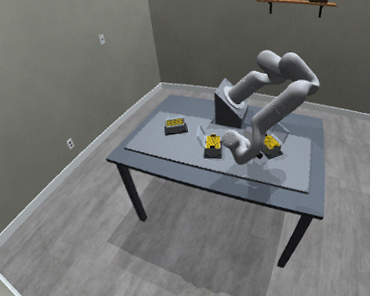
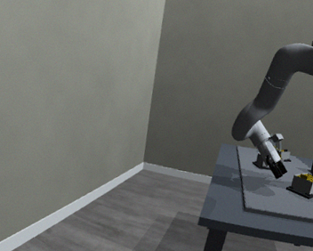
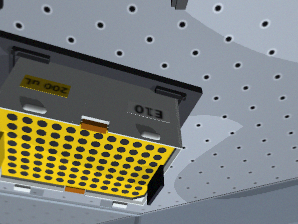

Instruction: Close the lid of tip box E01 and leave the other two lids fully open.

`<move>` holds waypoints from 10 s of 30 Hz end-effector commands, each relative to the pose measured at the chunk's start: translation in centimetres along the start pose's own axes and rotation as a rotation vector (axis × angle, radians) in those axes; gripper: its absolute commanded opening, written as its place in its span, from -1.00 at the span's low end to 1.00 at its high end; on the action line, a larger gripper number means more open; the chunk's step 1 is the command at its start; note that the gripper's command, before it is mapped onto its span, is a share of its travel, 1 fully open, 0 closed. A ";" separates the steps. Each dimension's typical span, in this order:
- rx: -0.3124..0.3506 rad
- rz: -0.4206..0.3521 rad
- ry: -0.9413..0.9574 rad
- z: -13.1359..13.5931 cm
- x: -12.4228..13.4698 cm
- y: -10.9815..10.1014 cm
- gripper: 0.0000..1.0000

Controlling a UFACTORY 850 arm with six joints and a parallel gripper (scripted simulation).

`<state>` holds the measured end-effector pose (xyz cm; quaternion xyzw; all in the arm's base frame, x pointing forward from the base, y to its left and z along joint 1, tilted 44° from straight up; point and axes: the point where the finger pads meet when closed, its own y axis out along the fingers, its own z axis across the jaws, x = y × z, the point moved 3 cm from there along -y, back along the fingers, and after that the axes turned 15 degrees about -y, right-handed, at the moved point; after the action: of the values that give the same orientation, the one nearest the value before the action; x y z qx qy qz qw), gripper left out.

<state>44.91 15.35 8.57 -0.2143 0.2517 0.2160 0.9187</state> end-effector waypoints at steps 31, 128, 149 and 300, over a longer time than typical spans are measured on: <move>0.000 -0.001 -0.001 0.0 0.0 -0.1 1.00; -1.003 0.267 -1.037 -3.0 -9.4 -15.8 1.00; -1.175 0.313 -1.215 -3.7 -7.0 -12.6 1.00; -0.918 0.244 -0.949 -12.3 -7.8 -19.8 1.00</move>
<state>44.13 -8.45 9.53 -0.4344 -0.2743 0.4749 0.7145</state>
